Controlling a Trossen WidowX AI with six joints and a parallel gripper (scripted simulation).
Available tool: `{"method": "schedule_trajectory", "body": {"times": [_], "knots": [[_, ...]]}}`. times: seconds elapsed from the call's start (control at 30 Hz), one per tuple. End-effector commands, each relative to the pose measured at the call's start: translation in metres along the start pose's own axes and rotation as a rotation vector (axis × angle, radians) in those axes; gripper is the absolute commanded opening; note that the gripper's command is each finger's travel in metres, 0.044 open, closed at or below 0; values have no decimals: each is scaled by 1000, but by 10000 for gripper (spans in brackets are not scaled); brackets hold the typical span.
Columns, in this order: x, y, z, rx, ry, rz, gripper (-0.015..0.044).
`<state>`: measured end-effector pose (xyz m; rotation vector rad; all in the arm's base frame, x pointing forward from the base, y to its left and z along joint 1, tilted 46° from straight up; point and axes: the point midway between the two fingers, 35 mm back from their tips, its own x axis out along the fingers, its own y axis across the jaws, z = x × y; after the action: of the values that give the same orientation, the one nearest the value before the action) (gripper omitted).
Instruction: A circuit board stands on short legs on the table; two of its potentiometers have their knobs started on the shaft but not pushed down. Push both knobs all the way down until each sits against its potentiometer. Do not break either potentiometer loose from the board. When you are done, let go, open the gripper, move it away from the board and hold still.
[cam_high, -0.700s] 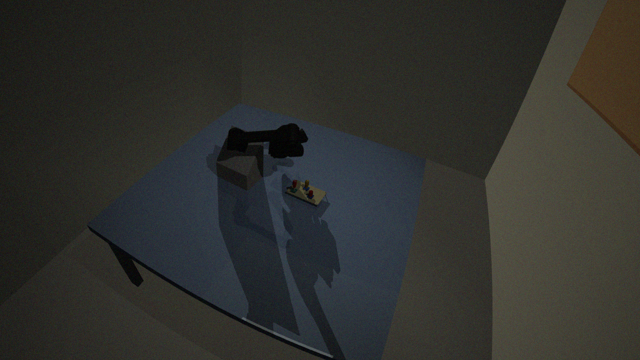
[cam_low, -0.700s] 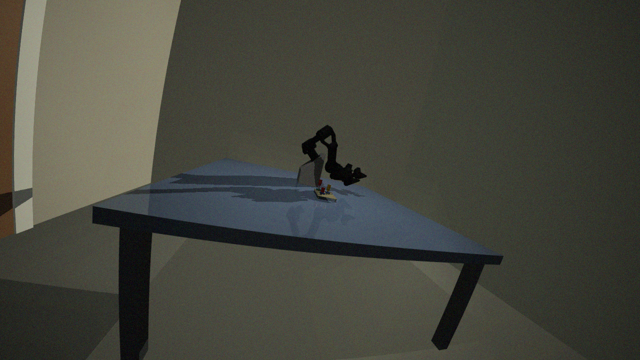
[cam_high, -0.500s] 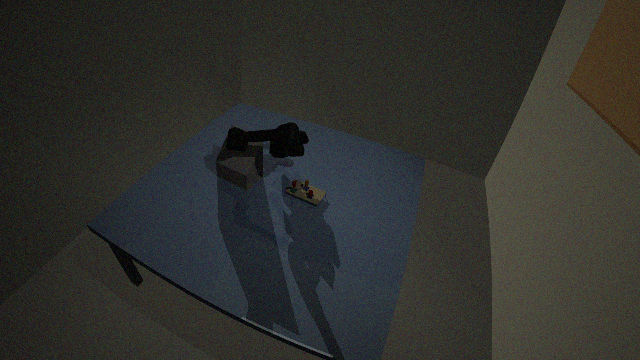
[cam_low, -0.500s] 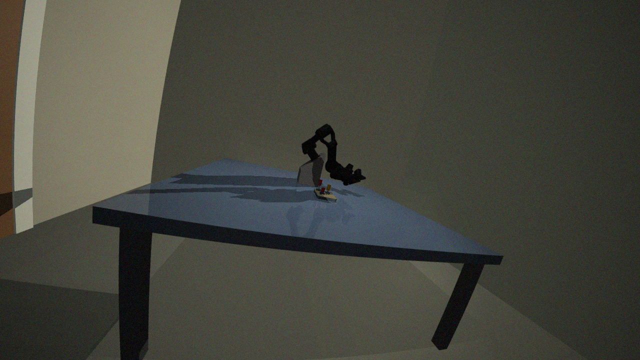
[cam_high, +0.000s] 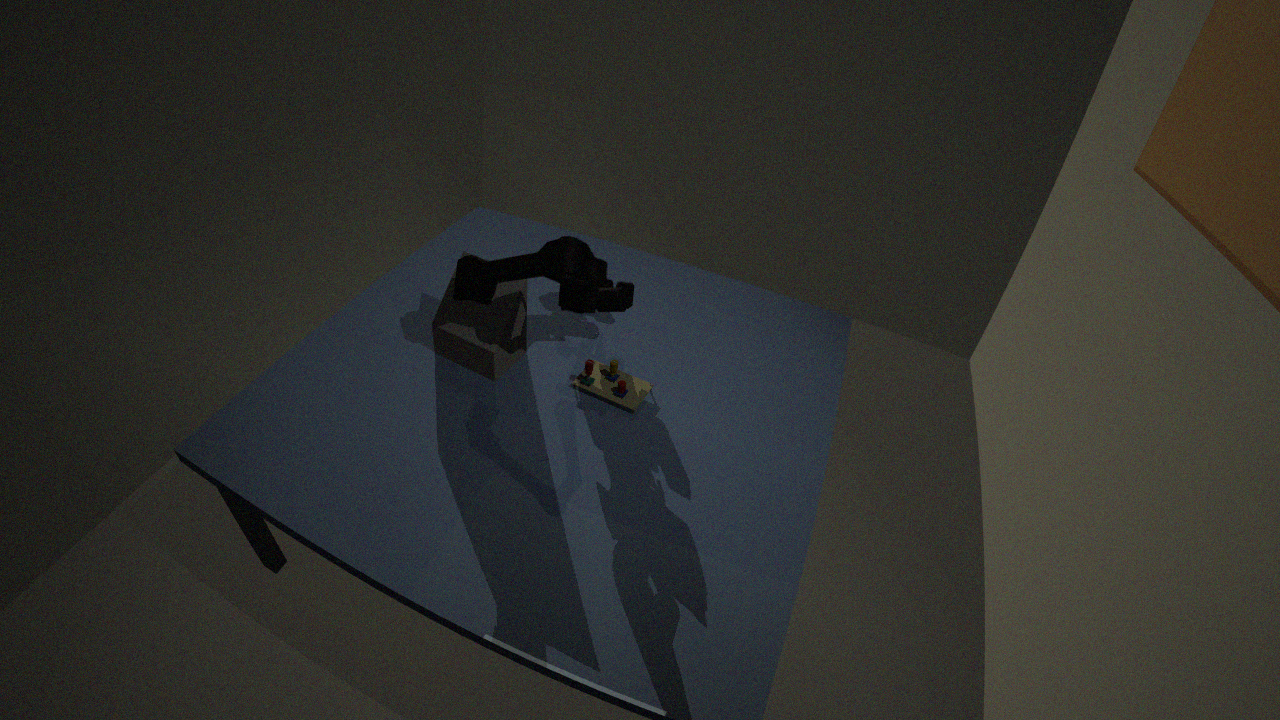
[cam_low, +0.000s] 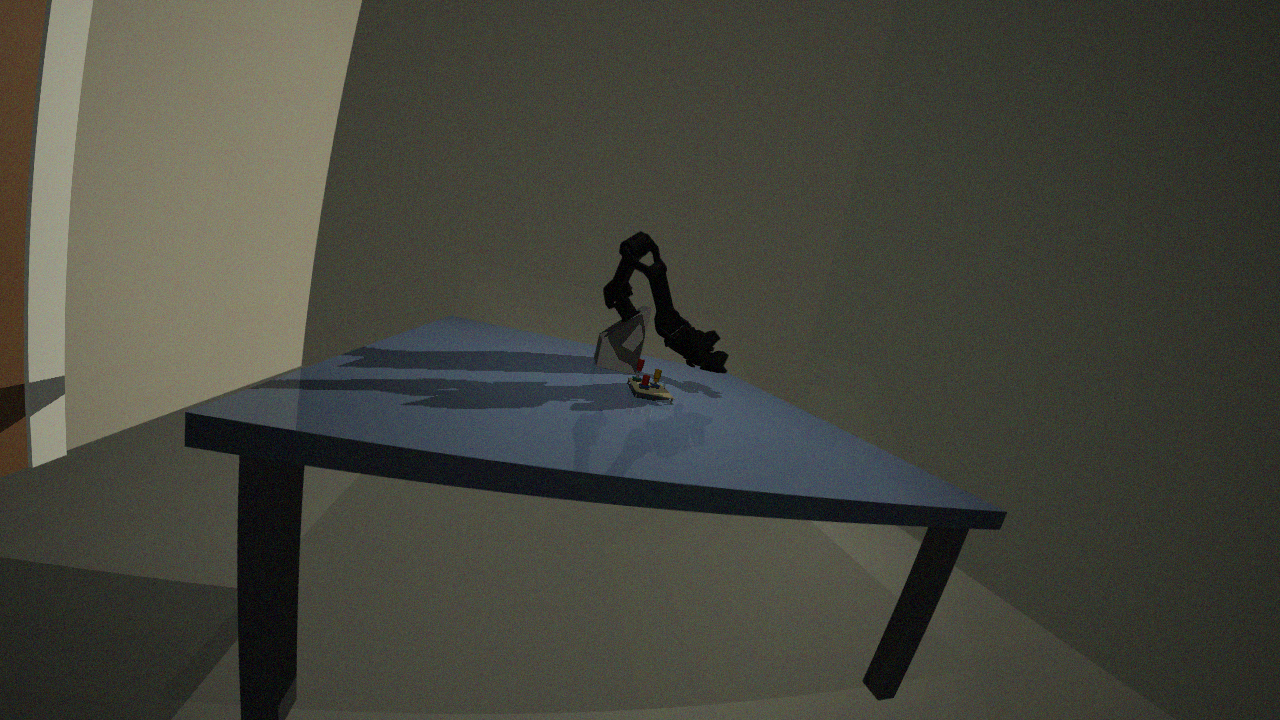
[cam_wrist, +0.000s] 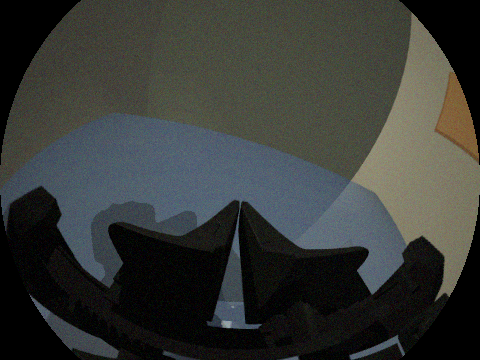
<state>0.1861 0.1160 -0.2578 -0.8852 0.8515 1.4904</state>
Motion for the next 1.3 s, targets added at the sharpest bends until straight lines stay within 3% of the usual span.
{"method": "schedule_trajectory", "body": {"times": [0.0,0.6,1.27], "knots": [[-7,-12,-8,86,88,1,0],[-79,-50,-36,486,549,-59,0],[-227,-72,-38,807,1065,-343,0]]}}
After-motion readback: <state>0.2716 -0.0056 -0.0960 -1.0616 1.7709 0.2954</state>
